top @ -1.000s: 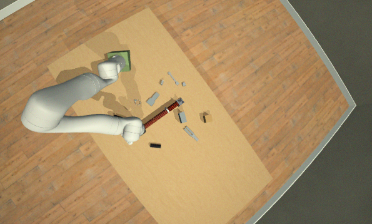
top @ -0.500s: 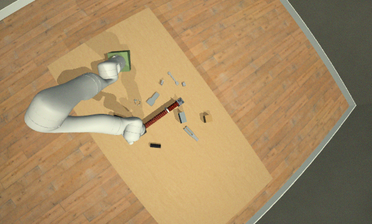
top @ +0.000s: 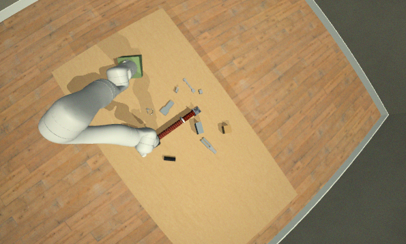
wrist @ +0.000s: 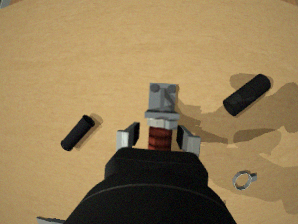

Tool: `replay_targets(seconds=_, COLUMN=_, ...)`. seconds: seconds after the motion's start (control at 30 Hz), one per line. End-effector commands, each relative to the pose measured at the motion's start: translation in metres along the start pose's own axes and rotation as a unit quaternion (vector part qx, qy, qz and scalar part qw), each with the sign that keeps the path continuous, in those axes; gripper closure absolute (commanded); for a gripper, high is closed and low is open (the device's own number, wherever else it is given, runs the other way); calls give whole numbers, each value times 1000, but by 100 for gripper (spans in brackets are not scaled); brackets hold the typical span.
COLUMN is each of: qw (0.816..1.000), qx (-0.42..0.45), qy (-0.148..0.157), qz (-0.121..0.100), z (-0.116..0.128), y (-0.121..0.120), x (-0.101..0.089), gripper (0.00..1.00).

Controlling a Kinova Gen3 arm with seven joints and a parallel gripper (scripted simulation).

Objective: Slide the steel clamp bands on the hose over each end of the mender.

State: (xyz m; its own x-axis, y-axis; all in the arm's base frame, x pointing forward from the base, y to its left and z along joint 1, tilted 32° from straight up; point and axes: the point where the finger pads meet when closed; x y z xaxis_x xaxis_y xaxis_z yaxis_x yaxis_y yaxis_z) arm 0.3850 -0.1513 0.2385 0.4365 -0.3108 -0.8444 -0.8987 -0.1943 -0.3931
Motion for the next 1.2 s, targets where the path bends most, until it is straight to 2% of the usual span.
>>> replay_targets(seconds=0.0, qw=1000, qx=-4, qy=-1, qz=3, z=2, y=1, x=6, gripper=0)
replay_targets(seconds=1.17, qw=1000, qx=-4, qy=0, qz=3, z=2, y=1, x=17, gripper=0)
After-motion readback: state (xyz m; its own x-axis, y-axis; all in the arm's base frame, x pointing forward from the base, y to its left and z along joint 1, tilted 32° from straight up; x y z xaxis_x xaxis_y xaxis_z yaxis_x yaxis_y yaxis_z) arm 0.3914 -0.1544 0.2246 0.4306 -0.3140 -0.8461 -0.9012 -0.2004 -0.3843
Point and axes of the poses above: the point where the finger pads meet when closed, its own x axis out along the fingers, its own y axis across the jaws, z = x × y, and after that the axes turned 13 degrees about -x, right-handed
